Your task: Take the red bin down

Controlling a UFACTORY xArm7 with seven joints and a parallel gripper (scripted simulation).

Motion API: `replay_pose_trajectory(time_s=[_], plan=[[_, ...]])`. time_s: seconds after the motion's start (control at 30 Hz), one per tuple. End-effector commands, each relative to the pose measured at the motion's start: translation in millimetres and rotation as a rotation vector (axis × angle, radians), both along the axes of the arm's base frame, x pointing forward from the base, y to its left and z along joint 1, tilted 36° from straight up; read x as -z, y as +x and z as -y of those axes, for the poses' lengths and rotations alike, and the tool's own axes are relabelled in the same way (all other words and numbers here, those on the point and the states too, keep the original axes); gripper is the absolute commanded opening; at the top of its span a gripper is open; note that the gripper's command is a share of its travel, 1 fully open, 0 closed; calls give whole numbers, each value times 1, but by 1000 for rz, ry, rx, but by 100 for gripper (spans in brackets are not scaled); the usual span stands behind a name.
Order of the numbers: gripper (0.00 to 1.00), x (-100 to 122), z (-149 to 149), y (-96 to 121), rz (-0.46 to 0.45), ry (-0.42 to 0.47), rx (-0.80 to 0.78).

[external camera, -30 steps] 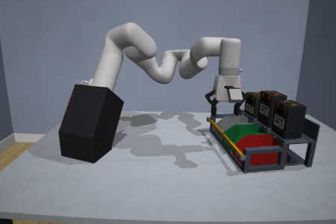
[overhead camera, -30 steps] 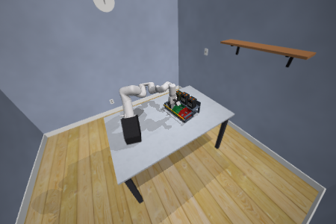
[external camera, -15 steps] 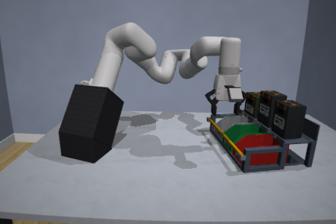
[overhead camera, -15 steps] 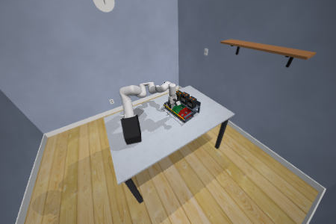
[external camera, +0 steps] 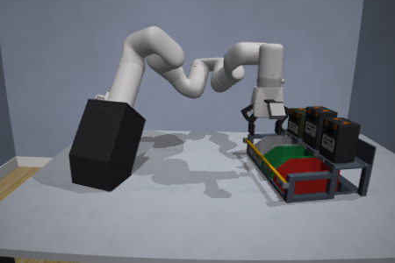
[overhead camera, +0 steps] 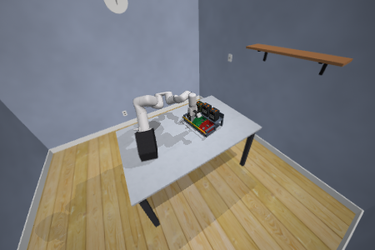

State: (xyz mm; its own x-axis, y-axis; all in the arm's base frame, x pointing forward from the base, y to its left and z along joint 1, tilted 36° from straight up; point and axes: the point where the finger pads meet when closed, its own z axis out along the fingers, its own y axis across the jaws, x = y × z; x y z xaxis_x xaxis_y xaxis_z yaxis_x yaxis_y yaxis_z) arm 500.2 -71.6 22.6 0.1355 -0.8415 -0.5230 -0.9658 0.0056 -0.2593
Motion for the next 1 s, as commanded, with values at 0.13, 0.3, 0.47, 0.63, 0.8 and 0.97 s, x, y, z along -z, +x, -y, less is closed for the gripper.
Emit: replay_pose_trajectory(time_s=[0.13,0.3,0.47,0.63,0.8,0.97], plan=[[100,-2,2,0,3,-2,3],[100,-2,2,0,3,-2,3],[47,-2,2,0,3,-2,3],[47,-2,2,0,3,-2,3],[47,-2,2,0,3,-2,3],[47,-2,2,0,3,-2,3]])
